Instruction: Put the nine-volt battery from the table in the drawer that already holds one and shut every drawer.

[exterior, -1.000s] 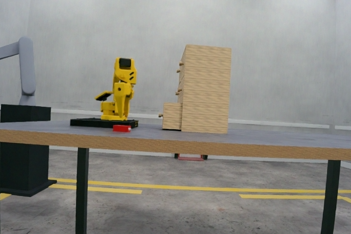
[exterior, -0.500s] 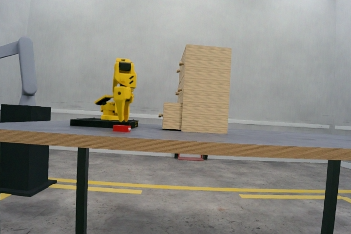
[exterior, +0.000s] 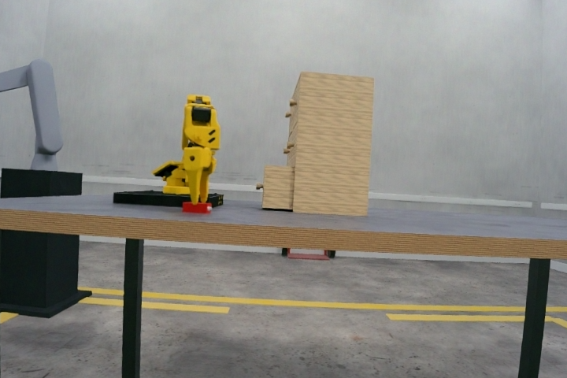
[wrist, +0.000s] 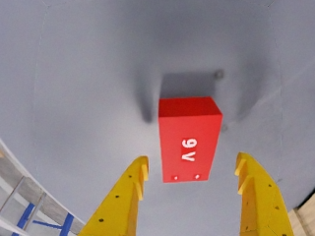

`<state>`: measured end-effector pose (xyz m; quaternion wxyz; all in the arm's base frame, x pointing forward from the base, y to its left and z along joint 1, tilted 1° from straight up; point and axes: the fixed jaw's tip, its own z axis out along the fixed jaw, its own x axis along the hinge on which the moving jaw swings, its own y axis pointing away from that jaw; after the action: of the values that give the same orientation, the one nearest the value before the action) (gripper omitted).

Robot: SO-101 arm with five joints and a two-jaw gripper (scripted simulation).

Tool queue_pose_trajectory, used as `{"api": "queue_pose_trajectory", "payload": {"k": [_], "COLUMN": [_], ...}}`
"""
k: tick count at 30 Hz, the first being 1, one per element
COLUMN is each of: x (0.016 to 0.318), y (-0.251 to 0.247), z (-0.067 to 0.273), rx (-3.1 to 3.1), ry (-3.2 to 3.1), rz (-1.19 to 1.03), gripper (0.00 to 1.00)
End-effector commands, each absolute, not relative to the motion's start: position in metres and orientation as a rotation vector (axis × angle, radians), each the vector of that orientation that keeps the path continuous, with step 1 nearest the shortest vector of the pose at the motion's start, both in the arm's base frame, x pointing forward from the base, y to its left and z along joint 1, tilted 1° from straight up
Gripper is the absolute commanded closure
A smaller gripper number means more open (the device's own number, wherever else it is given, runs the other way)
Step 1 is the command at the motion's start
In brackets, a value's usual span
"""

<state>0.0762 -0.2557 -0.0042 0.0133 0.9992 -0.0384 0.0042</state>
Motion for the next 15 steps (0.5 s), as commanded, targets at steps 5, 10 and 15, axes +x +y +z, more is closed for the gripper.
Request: {"api": "queue_pose_trajectory", "payload": {"k": [5, 10, 15], "x": [0.075, 0.0751, 0.075], "y": [-0.253, -0.253, -0.253], "z": [-0.0156, -0.0156, -0.0156], "rx": [3.131, 3.131, 3.131], "ry": [-0.11, -0.11, -0.11], "rz": [0.005, 0.005, 0.005], "gripper": [0.7, 0.7, 0.7]}}
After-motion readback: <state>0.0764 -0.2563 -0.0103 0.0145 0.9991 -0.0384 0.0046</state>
